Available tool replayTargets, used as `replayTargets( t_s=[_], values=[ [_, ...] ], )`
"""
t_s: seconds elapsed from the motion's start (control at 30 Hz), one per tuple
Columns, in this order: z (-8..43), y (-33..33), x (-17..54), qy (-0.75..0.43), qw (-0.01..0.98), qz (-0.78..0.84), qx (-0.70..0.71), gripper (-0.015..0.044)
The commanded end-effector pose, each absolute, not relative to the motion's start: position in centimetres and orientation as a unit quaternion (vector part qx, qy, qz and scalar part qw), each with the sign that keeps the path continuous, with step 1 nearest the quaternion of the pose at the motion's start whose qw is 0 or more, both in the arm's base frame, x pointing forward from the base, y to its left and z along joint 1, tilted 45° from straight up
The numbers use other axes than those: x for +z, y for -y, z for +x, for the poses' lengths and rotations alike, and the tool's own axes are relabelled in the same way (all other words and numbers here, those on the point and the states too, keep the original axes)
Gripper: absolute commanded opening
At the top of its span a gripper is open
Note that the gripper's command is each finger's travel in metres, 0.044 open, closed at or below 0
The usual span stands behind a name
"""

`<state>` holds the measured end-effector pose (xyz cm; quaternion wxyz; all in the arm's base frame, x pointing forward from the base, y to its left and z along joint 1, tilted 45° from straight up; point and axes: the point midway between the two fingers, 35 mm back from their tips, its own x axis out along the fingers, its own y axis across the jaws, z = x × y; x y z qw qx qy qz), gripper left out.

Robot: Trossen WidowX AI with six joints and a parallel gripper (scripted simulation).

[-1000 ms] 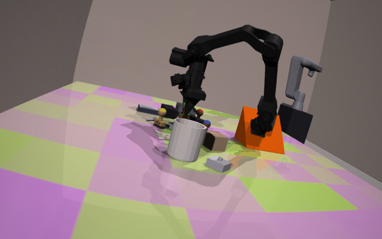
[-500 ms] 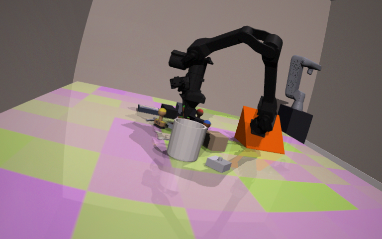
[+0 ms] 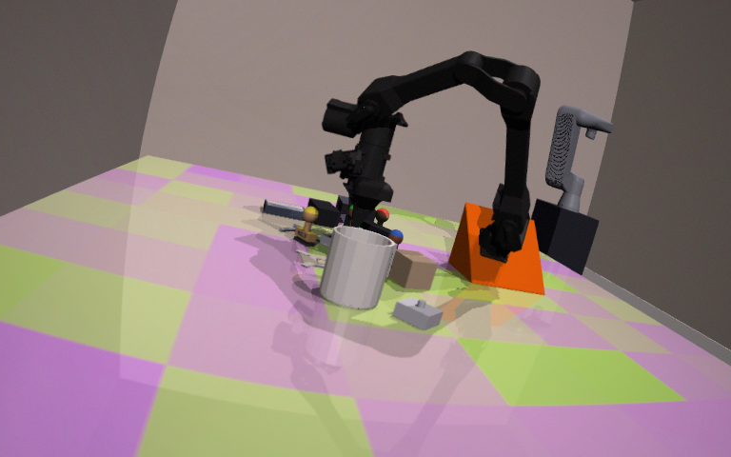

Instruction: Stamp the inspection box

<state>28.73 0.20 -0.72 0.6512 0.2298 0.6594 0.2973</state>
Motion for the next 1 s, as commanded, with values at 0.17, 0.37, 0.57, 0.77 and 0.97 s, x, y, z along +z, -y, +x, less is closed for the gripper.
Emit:
replayTargets(
  t_s=[0.17,0.37,0.57,0.77,0.97],
  values=[
    [28.75,-0.37,-0.86,-0.659,0.651,0.231,0.297,0.0000],
    [28.74,-0.45,-0.94,-0.659,0.651,0.231,0.297,0.0000],
    [28.74,-0.51,-1.00,-0.659,0.651,0.231,0.297,0.0000],
    [28.73,-0.58,-1.07,-0.659,0.651,0.231,0.297,0.0000],
    [28.73,-0.58,-1.07,-0.659,0.651,0.231,0.297,0.0000]
  ],
)
